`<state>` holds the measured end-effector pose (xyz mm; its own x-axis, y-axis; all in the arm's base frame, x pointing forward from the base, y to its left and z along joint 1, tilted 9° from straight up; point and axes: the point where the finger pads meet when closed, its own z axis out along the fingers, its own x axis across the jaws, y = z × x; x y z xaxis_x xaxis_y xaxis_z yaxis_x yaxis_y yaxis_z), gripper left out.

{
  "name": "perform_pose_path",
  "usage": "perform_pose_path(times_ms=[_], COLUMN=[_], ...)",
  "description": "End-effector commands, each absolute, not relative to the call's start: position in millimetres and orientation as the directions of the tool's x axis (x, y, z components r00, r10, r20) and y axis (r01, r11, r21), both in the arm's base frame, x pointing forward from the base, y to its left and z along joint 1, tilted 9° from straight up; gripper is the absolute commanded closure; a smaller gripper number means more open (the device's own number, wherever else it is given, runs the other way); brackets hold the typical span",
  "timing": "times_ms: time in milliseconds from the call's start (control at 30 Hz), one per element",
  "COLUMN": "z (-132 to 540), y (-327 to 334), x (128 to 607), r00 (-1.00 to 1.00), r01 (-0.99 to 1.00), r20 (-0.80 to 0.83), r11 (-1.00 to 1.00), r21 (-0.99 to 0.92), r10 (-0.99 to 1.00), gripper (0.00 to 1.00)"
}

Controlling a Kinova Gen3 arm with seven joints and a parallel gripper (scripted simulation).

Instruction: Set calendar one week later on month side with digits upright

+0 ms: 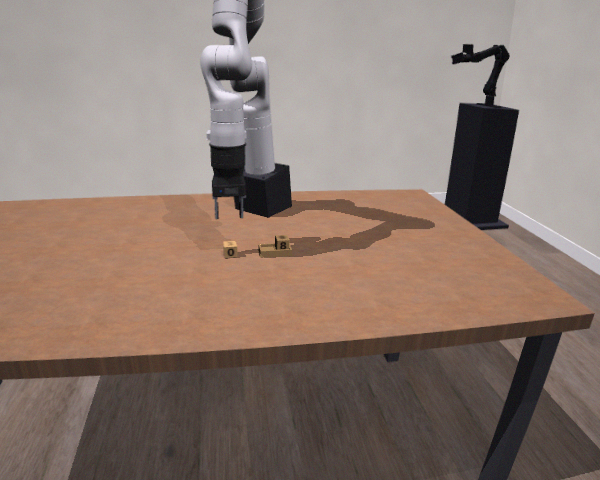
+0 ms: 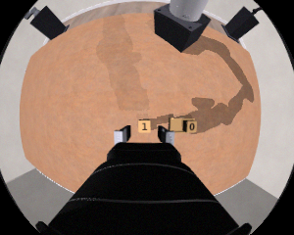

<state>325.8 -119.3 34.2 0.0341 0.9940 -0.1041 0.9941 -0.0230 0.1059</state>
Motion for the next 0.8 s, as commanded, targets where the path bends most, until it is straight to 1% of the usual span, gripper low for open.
perform_pose_path(times_ms=[0, 467, 600, 767], z=[35, 34, 32, 26], y=[-119, -116, -92, -38], x=[326, 327, 331, 333], r00=[0.034, 0.034, 0.034, 0.035], r01=[0.994, 0.994, 0.994, 0.994], r20=[-0.104, -0.104, -0.102, -0.101], r11=[-0.023, -0.023, -0.023, -0.024], r21=[0.108, 0.107, 0.106, 0.105], r10=[0.994, 0.994, 0.994, 0.994], gripper=[0.0, 0.0, 0.0, 0.0])
